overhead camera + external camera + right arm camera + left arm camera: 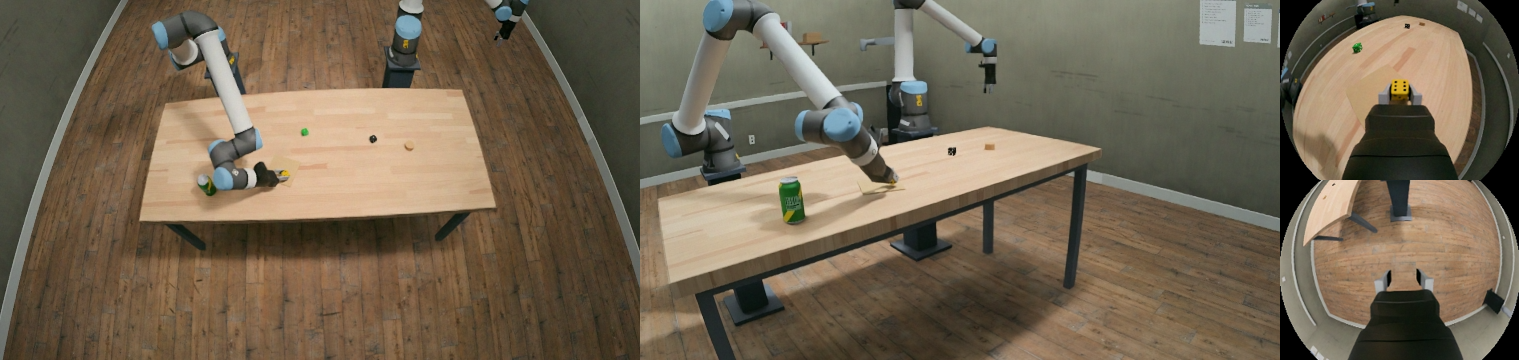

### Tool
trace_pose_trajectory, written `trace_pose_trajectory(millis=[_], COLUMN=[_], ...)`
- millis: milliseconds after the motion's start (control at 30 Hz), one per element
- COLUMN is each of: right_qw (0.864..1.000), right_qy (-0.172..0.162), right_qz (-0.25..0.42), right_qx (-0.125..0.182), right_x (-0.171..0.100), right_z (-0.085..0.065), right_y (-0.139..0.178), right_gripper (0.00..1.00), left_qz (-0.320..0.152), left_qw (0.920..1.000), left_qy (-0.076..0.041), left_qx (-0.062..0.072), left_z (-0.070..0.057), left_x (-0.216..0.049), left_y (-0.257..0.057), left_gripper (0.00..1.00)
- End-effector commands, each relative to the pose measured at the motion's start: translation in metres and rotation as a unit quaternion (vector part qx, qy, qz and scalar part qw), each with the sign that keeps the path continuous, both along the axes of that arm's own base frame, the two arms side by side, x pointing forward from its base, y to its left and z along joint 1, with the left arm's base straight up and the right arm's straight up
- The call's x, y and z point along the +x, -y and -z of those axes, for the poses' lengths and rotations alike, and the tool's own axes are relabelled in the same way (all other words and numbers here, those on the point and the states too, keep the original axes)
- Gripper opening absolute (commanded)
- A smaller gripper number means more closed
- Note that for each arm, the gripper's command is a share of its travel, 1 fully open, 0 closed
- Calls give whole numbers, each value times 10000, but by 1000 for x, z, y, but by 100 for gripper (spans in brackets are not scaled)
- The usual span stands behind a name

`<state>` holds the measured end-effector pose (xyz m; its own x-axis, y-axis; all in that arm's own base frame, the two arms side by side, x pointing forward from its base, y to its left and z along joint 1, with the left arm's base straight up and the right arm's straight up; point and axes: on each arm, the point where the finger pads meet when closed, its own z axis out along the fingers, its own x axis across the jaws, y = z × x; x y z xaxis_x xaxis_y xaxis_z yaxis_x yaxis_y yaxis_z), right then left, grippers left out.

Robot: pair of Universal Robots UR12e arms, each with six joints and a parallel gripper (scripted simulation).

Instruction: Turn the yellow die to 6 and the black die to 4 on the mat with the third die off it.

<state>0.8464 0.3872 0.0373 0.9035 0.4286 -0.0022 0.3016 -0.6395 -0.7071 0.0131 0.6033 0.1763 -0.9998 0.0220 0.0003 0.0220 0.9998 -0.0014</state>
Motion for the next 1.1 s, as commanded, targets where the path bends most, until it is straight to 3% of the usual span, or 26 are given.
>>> trace_pose_trajectory(millis=[0,1067], right_qw=[10000,10000], right_qy=[10,10], right_qz=[0,0], right_qx=[5,5], right_x=[1,1], right_z=[1,4], right_y=[0,0], right_gripper=[57,57], left_qz=[0,0], left_qw=[10000,10000], left_qy=[2,2], left_qx=[8,8], left_z=[-1,-1], left_x=[0,0], left_y=[-1,-1], left_gripper=[100,100])
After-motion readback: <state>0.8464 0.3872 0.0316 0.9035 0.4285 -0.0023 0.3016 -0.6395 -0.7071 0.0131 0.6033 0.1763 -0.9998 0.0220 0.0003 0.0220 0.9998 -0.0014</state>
